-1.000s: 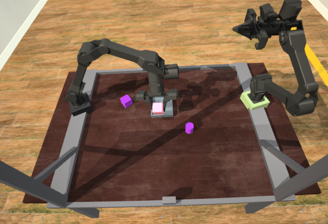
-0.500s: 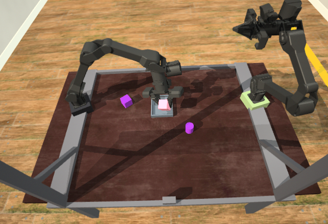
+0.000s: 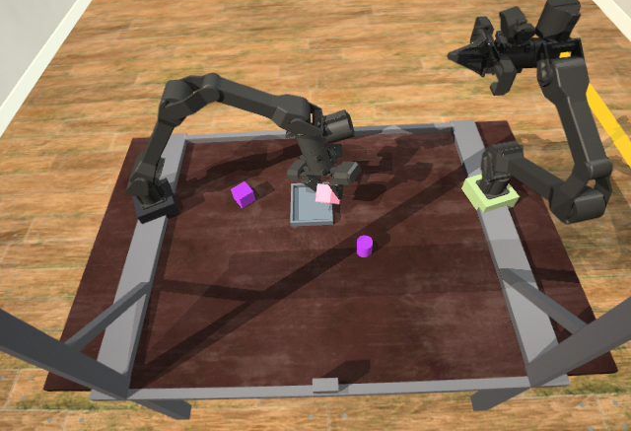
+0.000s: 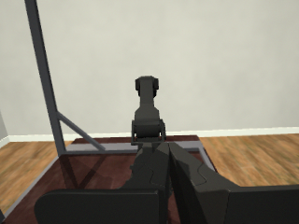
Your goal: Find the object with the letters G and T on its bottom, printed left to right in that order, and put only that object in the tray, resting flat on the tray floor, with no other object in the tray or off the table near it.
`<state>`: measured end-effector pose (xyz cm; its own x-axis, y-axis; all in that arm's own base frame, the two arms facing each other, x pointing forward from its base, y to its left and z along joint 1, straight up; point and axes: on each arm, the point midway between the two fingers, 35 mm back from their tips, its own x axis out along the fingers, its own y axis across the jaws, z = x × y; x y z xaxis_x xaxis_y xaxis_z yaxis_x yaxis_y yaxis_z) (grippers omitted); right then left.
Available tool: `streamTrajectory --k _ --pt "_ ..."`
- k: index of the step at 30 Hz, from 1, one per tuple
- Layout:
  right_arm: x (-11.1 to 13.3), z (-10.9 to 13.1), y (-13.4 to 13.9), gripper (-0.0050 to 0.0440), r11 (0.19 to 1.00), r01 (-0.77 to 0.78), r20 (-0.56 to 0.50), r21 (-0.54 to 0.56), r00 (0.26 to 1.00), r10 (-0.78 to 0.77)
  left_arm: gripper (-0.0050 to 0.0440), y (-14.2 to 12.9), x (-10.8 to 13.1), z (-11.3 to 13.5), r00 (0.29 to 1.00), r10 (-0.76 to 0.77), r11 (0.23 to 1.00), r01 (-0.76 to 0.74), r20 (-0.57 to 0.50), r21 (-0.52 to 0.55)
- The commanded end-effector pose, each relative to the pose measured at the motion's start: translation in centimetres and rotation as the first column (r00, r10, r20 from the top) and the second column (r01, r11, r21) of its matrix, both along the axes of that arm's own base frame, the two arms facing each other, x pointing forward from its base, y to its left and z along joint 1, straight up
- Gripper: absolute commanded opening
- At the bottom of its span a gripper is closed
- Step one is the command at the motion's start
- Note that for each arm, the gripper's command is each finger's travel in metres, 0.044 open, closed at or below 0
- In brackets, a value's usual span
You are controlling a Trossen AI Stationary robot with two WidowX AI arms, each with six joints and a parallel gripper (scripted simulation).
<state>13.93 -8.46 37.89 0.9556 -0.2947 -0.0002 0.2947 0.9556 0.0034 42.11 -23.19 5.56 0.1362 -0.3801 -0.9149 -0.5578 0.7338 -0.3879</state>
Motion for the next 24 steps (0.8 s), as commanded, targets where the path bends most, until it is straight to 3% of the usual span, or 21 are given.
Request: streamTrajectory --k 1,10,24 --pt "0.0 0.4 0.0 -0.005 1.0 0.001 -0.001 -0.008 1.0 -0.001 0.0171 0.6 1.7 0.4 0.995 -0.044 0.999 0.043 0.09 0.018" --pt "0.0 0.4 0.0 -0.005 1.0 0.001 -0.001 -0.008 1.0 -0.001 0.0171 1.5 3.8 0.1 0.971 -0.129 0.99 0.114 0.203 0.081" --pt "0.0 0.4 0.0 -0.005 1.0 0.001 -0.001 -0.008 1.0 -0.001 0.0171 3.7 7.9 0.1 0.866 -0.307 0.942 0.217 0.394 0.258"
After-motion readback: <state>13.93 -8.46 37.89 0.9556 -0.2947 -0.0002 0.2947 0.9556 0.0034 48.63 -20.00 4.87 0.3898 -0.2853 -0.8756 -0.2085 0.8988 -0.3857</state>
